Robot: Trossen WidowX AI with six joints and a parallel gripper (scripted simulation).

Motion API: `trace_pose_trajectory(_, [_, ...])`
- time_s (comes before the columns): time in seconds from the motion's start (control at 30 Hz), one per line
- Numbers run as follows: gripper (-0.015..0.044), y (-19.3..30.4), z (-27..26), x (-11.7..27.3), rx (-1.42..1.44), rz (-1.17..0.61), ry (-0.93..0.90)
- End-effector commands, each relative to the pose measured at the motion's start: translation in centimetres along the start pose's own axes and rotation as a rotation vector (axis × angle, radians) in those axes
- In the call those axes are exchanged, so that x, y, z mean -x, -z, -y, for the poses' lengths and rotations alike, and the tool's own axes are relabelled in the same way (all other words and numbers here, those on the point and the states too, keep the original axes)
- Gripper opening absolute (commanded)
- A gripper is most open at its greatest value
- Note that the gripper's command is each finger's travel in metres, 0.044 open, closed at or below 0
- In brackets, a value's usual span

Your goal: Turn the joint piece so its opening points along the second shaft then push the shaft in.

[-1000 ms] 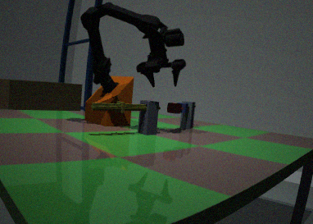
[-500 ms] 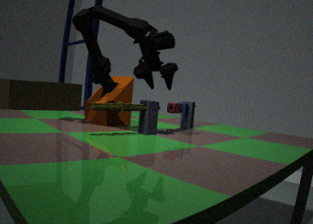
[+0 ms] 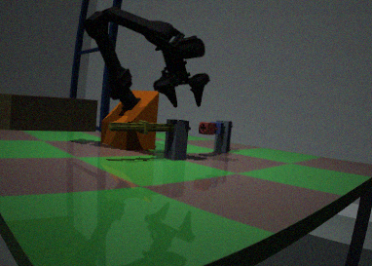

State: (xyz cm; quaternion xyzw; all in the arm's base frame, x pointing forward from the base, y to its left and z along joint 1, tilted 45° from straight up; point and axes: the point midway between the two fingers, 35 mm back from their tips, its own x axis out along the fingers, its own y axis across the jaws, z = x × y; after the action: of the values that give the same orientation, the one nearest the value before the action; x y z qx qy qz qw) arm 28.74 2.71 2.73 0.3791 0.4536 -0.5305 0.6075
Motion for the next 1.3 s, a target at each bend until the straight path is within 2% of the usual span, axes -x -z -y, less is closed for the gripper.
trace_pose_trajectory(0.0, [0.0440,-2.0,-0.3,0.9,0.126,0.048,-0.006])
trace_pose_trajectory(0.6, [0.0440,-9.7,0.4,4.6,0.700,0.229,0.095])
trace_pose_trajectory(1.27, [0.0440,-17.4,3.2,9.3,1.294,0.323,0.367])
